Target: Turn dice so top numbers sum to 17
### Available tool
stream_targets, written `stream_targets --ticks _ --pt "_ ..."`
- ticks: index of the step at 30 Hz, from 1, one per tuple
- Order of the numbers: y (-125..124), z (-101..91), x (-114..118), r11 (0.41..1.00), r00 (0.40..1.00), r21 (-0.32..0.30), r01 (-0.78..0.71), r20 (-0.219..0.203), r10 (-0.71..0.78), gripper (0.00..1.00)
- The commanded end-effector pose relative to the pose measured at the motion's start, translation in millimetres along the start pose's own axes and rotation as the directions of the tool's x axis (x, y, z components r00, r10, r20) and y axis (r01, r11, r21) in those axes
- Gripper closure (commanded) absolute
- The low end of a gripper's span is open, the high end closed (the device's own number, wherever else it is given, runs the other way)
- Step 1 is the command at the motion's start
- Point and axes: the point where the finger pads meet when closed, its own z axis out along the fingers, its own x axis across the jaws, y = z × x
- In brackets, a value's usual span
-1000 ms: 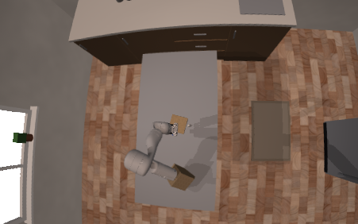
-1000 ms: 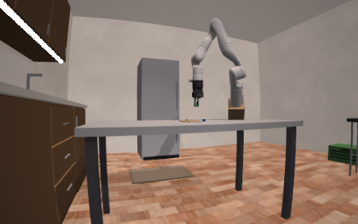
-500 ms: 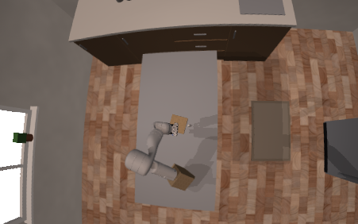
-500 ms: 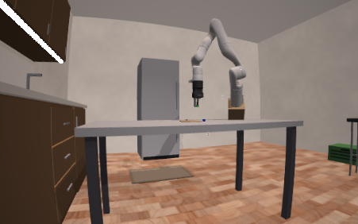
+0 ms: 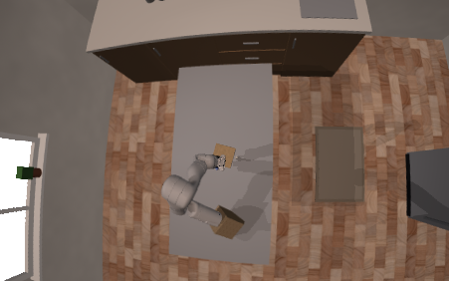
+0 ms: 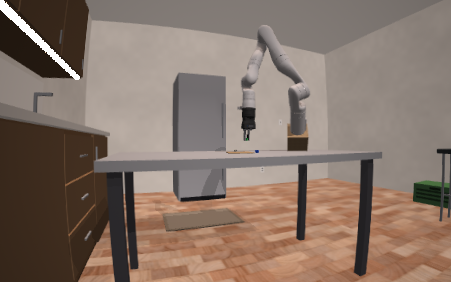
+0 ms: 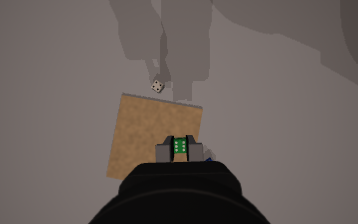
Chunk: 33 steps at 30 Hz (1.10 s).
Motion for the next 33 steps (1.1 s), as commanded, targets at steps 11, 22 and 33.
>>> stream_targets --ticks 11,22,33 --pt "7 46.4 3 1.0 1.0 -0.01 0.018 -0.02 -0.018 0.66" --pt "7 59.3 4 1.0 1.0 -0.01 0.018 -0.02 -0.018 0.66" --pt "7 59.6 4 1.0 1.0 -0.01 0.018 -0.02 -0.018 0.66"
